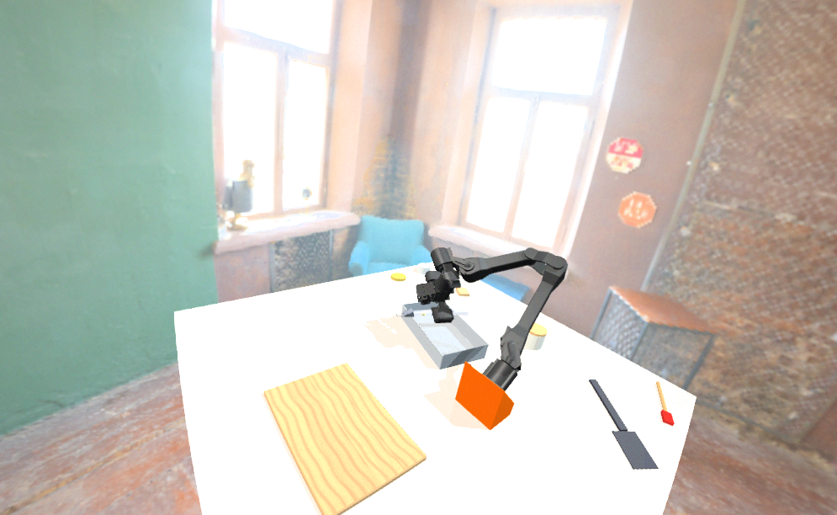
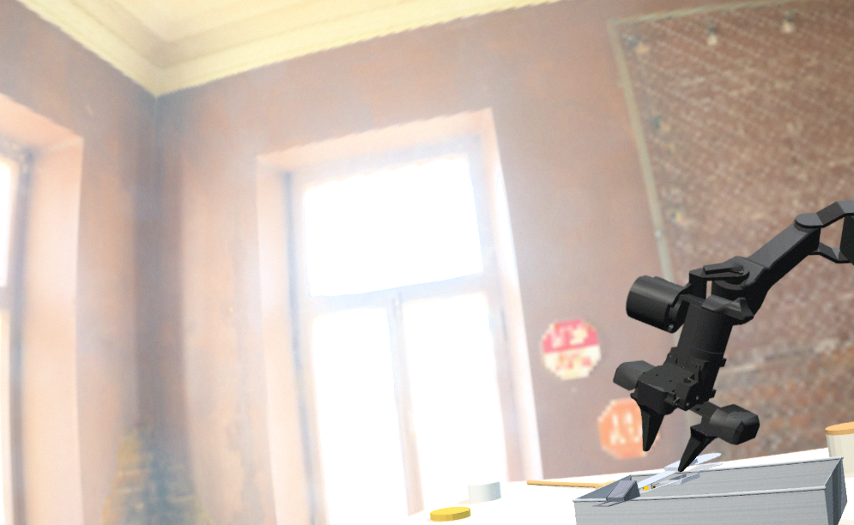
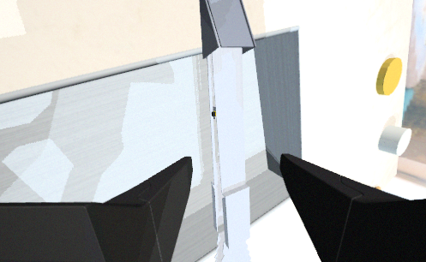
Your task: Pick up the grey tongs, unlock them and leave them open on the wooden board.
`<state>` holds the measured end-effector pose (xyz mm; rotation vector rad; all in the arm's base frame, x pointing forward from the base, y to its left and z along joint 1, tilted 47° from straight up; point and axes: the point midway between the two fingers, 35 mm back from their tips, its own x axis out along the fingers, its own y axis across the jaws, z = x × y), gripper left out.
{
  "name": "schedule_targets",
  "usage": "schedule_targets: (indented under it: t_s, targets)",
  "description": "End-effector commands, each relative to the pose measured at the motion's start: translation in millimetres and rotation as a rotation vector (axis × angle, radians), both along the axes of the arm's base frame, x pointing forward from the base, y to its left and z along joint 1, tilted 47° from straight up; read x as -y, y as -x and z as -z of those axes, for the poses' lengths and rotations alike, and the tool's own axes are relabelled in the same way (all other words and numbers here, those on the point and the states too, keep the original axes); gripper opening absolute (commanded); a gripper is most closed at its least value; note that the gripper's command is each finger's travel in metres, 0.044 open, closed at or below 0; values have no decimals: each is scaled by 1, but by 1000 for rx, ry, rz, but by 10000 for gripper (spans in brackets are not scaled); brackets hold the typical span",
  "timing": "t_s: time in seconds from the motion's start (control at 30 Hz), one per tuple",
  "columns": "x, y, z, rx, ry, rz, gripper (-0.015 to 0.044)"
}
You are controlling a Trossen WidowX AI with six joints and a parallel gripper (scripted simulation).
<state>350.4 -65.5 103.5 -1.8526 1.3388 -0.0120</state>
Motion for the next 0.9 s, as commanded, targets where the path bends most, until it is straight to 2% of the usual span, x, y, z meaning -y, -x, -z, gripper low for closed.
schedule_targets:
  t_s: [0.0, 0.87]
  targets:
    - [5, -3, 5, -10, -3, -2, 260]
    - [39, -21, 23, -8, -1, -2, 260]
